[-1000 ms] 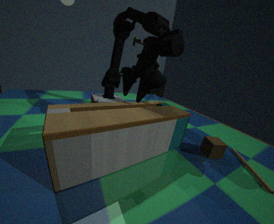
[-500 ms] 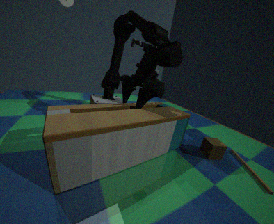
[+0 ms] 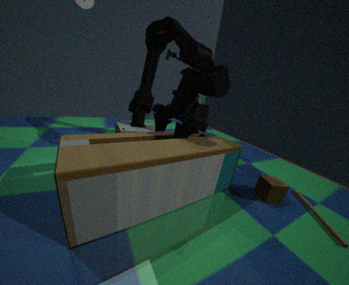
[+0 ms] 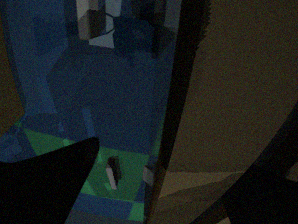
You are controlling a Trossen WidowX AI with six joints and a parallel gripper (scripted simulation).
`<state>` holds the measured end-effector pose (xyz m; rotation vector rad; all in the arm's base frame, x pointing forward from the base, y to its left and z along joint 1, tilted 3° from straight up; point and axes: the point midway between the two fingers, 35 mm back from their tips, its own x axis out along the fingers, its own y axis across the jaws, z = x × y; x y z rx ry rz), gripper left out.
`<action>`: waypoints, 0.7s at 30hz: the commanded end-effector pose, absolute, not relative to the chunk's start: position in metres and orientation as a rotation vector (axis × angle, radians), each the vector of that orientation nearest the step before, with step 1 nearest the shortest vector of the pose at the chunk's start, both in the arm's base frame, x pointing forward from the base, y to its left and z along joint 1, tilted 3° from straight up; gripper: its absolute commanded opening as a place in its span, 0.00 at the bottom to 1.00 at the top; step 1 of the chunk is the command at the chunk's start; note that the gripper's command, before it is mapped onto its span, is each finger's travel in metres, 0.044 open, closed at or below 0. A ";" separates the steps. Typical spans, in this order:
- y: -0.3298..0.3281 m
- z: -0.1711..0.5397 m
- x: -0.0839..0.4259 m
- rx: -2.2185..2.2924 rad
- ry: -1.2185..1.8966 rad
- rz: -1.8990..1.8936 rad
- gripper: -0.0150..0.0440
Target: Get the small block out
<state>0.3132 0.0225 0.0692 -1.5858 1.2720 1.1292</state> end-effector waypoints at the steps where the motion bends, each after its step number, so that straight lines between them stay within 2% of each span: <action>1: 0.022 0.061 0.311 -1.586 1.282 1.130 0.93; 21: -0.017 0.065 0.320 -1.588 1.276 1.128 0.93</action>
